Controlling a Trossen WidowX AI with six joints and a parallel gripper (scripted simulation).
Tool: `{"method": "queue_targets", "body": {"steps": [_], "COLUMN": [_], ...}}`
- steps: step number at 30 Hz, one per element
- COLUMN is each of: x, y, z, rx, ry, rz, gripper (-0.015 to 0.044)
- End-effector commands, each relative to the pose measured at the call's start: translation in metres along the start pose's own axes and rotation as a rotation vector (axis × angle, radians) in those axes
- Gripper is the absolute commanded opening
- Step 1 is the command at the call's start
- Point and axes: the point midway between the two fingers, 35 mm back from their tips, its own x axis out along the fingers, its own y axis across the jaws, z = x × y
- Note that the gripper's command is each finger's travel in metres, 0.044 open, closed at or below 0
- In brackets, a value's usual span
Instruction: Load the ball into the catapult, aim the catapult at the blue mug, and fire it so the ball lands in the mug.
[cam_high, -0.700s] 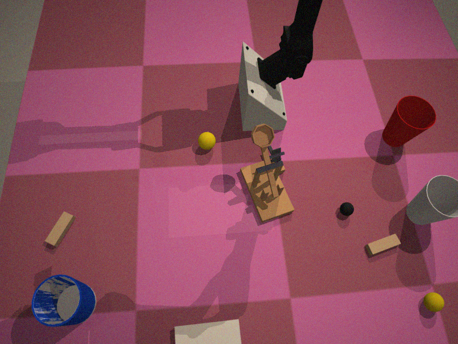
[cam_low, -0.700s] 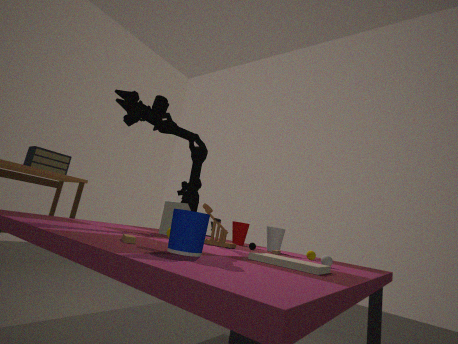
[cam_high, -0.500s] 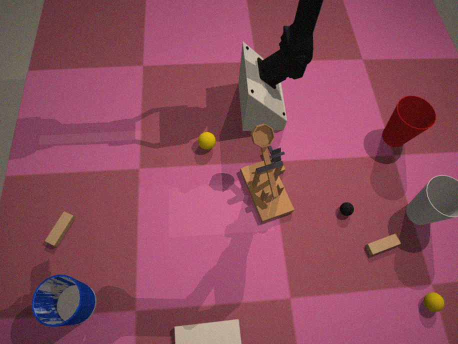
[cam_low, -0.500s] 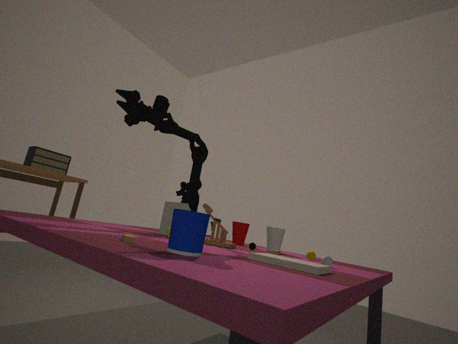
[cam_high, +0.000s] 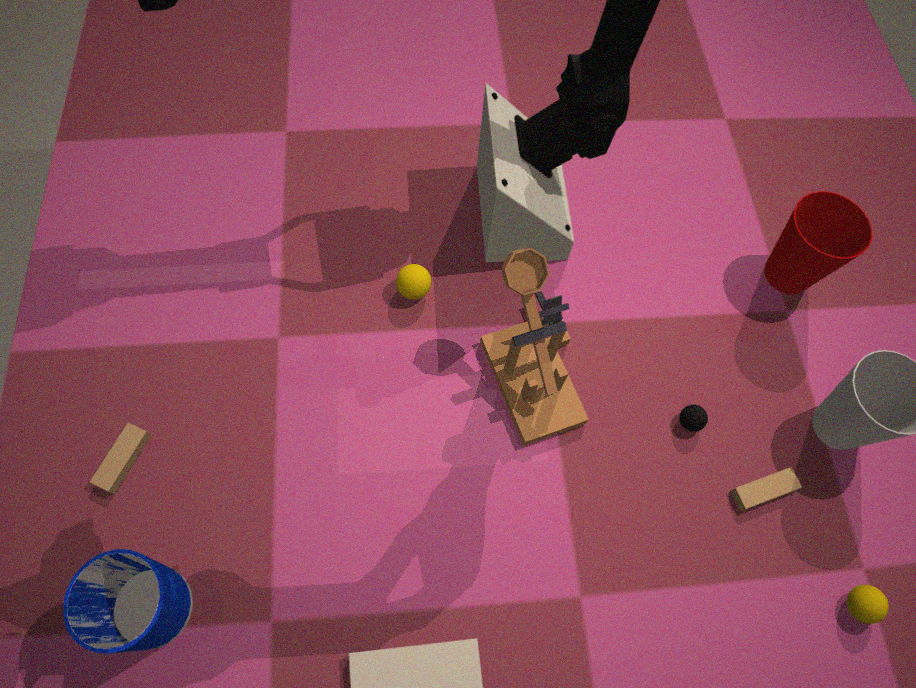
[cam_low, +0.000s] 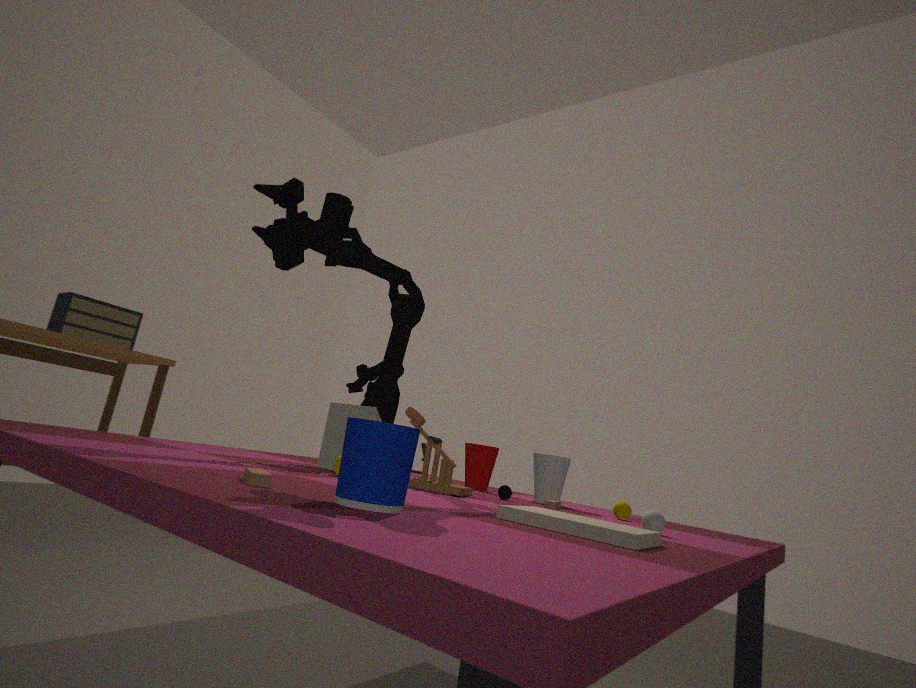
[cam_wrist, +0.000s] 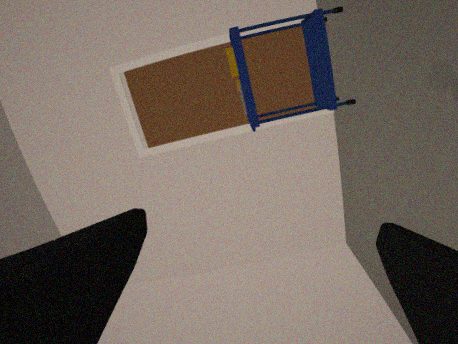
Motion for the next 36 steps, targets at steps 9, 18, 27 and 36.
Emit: {"method": "queue_targets", "body": {"steps": [9, 18, 27, 36], "x": [-0.015, -0.030, -0.050, -0.074], "y": [-0.048, -0.084, -0.120, -0.156], "z": [-0.038, -0.062, -0.083, -0.103], "rx": [-0.375, -0.655, -0.931, -1.199], "ry": [0.091, 0.185, 0.303, 0.447], "rz": [-0.156, -0.256, -0.343, -0.412], "gripper": [0.0440, 0.0440, 0.0440, 0.0440]}}
